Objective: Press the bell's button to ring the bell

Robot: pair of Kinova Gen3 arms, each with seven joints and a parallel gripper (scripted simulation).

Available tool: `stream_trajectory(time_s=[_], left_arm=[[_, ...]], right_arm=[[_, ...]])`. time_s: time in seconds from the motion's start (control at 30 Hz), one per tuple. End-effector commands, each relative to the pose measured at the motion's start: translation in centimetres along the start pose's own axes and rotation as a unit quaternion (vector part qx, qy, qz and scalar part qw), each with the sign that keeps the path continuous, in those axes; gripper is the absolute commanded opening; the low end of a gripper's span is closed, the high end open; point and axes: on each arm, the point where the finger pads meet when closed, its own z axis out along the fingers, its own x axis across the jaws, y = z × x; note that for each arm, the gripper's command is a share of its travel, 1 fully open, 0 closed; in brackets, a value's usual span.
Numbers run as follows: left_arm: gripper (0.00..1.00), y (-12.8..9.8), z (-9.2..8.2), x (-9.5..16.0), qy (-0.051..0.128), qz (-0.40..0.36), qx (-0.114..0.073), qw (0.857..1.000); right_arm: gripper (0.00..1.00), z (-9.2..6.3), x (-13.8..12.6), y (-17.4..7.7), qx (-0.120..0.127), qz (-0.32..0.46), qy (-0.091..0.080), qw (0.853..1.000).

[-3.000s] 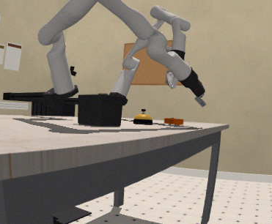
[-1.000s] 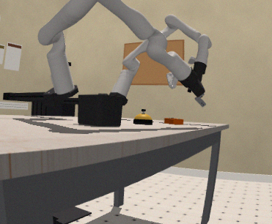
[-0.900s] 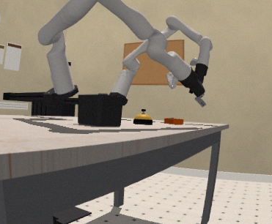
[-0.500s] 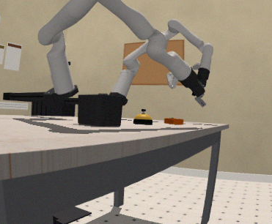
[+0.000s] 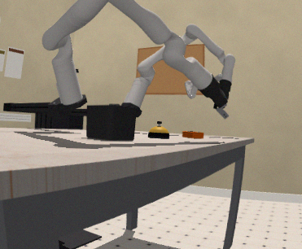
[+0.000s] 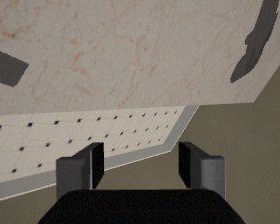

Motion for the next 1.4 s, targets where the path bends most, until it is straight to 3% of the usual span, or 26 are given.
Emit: stream_trajectory(time_s=[0.0, 0.3, 0.37, 0.4, 0.7, 0.87, 0.93, 0.97, 1.37], left_arm=[[1.0, 0.8, -0.6, 1.7, -0.006, -0.013, -0.004, 1.0], [1.0, 2.6, -2.2, 7.3, -0.02, -0.056, -0.015, 0.998], [1.0, 2.6, -2.2, 7.3, -0.02, -0.056, -0.015, 0.998], [1.0, 3.0, -2.7, 9.0, -0.023, -0.068, -0.019, 0.997], [1.0, 3.8, -4.1, 14.1, -0.03, -0.105, -0.032, 0.993], [1.0, 4.0, -5.0, 17.4, -0.033, -0.129, -0.042, 0.99], [1.0, 4.0, -5.0, 17.4, -0.033, -0.129, -0.042, 0.99], [1.0, 4.0, -5.5, 19.1, -0.034, -0.141, -0.047, 0.988], [1.0, 3.3, -7.6, 26.5, -0.034, -0.192, -0.071, 0.978]], right_arm=[[1.0, 0.0, 0.1, 0.1, -0.001, -0.001, 0.0, 1.0], [1.0, 0.0, 0.1, 0.1, -0.001, -0.001, 0.0, 1.0], [1.0, 0.0, 0.1, 0.1, -0.001, -0.001, 0.0, 1.0], [1.0, 0.0, 0.1, 0.1, -0.001, -0.001, 0.0, 1.0], [1.0, 0.0, 0.1, 0.1, -0.001, -0.001, 0.0, 1.0], [1.0, 0.0, 0.1, 0.1, -0.001, -0.001, 0.0, 1.0], [1.0, 0.0, 0.1, 0.1, -0.001, -0.001, 0.0, 1.0], [1.0, 0.0, 0.1, 0.1, -0.001, -0.001, 0.0, 1.0], [1.0, 0.0, 0.1, 0.1, -0.001, -0.001, 0.0, 1.0]])
